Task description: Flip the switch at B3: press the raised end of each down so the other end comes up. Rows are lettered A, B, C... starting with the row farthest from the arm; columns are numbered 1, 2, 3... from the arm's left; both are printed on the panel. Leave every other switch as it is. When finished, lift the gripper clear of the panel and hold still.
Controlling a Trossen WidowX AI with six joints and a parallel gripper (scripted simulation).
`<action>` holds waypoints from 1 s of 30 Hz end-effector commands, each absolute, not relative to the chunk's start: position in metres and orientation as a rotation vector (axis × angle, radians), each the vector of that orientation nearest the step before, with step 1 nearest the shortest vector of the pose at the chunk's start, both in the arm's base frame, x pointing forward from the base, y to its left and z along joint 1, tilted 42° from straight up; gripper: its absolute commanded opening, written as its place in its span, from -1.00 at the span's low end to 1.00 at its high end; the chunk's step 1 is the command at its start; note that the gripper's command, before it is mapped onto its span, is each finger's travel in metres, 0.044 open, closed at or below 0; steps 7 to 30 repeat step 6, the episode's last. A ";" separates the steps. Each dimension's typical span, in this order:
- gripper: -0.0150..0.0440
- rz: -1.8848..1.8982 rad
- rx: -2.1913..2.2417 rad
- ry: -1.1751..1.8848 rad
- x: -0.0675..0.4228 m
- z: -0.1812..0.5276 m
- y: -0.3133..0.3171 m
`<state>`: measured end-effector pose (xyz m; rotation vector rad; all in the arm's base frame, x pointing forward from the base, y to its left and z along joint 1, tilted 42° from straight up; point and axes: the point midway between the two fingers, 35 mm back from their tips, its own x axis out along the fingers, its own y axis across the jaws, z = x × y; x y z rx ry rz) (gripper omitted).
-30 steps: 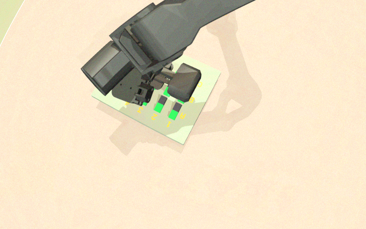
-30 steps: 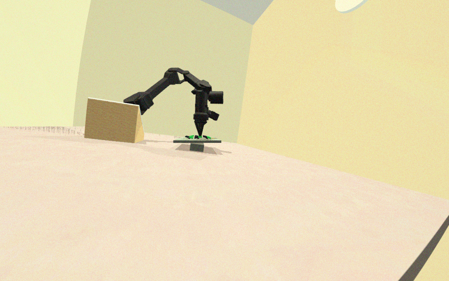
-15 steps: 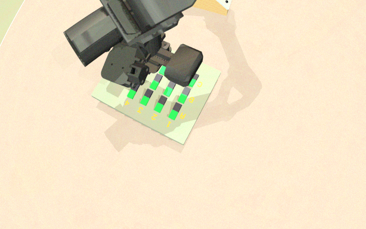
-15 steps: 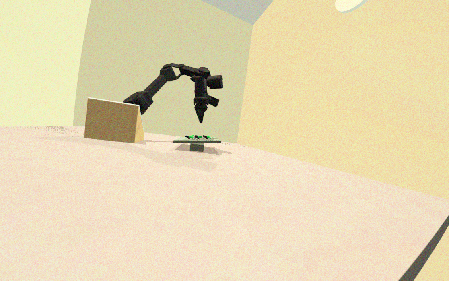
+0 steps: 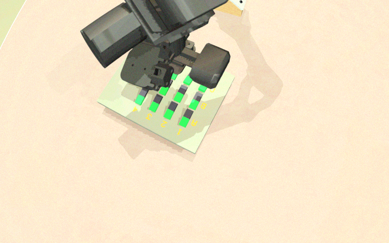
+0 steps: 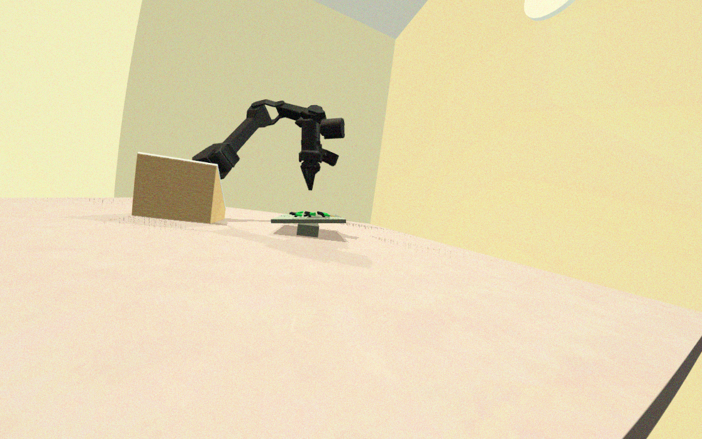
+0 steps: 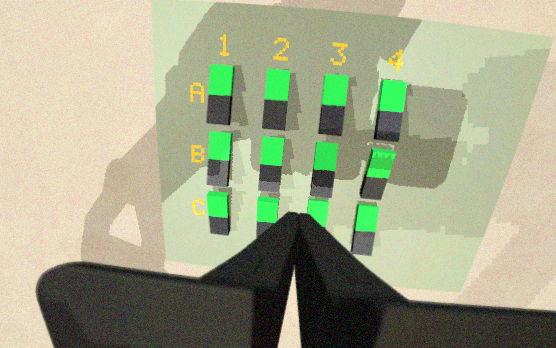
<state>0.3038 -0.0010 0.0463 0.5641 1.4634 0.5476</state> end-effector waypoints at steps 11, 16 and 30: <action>-0.49 0.543 0.569 1.467 0.303 0.047 -0.001; -0.49 0.543 0.569 1.467 0.303 0.047 -0.001; -0.49 0.543 0.569 1.467 0.303 0.047 -0.001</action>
